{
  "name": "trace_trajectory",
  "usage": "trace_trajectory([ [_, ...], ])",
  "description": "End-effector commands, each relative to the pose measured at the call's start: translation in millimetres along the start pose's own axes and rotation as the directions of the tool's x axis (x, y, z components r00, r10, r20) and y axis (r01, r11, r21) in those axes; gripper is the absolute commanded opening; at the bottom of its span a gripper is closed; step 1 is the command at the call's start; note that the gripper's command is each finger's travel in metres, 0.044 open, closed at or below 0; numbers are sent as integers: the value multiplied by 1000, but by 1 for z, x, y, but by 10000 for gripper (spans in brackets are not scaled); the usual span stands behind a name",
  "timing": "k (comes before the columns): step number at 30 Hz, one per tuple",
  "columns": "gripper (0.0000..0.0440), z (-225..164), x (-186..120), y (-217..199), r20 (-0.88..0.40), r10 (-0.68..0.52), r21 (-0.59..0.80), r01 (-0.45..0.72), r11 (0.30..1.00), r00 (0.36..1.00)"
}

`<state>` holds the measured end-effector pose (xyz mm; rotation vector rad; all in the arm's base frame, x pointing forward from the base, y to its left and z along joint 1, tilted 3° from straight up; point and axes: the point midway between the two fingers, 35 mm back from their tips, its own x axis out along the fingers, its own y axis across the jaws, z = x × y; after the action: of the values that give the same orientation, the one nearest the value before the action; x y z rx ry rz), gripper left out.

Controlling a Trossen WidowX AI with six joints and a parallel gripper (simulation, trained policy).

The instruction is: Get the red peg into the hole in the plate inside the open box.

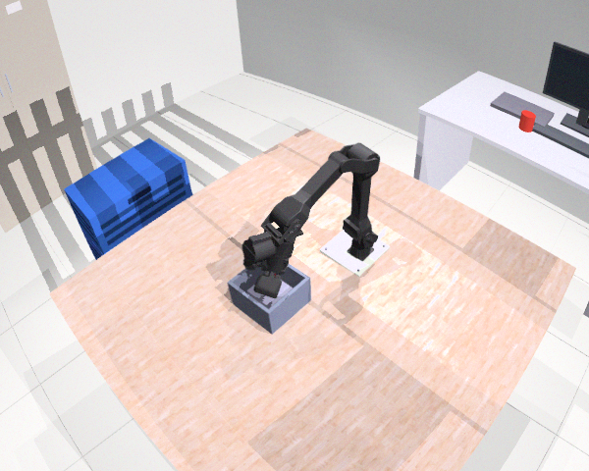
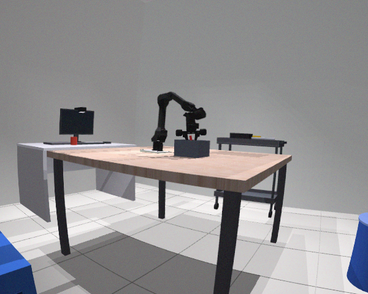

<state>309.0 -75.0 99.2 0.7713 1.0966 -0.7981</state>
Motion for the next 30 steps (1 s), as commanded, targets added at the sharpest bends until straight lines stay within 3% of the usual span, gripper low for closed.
trace_trajectory([
  [1, 160, 1, -2, 3, -11, -20, -33, 20, 999, 1000],
  [12, 131, 7, -17, 13, -13, -32, -122, 30, 992, 999],
  [30, 141, 34, -15, 17, -20, -77, -193, 72, 979, 997],
])
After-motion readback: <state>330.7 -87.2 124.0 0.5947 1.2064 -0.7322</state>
